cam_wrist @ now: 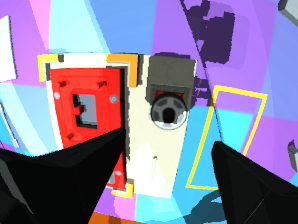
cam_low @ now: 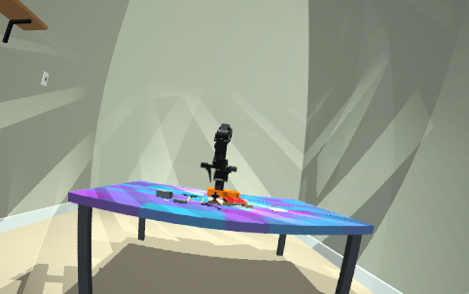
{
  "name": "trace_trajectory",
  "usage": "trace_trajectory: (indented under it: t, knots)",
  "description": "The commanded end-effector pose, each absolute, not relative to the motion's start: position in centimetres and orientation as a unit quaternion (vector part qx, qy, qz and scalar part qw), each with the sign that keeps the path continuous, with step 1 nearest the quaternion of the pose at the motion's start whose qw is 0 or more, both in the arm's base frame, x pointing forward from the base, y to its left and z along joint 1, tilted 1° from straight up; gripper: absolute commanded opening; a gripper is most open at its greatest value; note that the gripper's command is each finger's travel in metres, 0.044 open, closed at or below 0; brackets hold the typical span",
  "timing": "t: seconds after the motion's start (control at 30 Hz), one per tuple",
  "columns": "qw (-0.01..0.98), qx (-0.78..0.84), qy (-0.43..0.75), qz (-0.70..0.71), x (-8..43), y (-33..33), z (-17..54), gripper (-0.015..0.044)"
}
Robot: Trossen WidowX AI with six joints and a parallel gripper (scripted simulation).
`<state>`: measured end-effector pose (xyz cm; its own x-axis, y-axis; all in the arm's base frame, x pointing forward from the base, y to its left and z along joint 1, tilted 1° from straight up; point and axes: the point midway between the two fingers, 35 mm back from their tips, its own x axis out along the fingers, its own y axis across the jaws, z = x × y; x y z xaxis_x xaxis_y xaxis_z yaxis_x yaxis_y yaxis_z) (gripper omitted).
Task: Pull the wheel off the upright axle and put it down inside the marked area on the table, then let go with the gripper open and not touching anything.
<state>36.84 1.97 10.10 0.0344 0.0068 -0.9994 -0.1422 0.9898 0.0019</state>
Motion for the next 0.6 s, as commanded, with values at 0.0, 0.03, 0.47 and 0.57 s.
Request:
trace_trajectory:
  t: [0.0,0.03,0.47,0.57]
  knots:
    - [0.715,-0.046,0.696,0.052,36.9,2.1,8.0,0.0300]
    - [0.715,-0.046,0.696,0.052,36.9,2.1,7.1,0.0300]
    - [0.711,-0.048,0.699,0.051,36.7,1.9,3.5,0.0247]
    - [0.711,-0.048,0.699,0.051,36.7,1.9,3.5,0.0188]
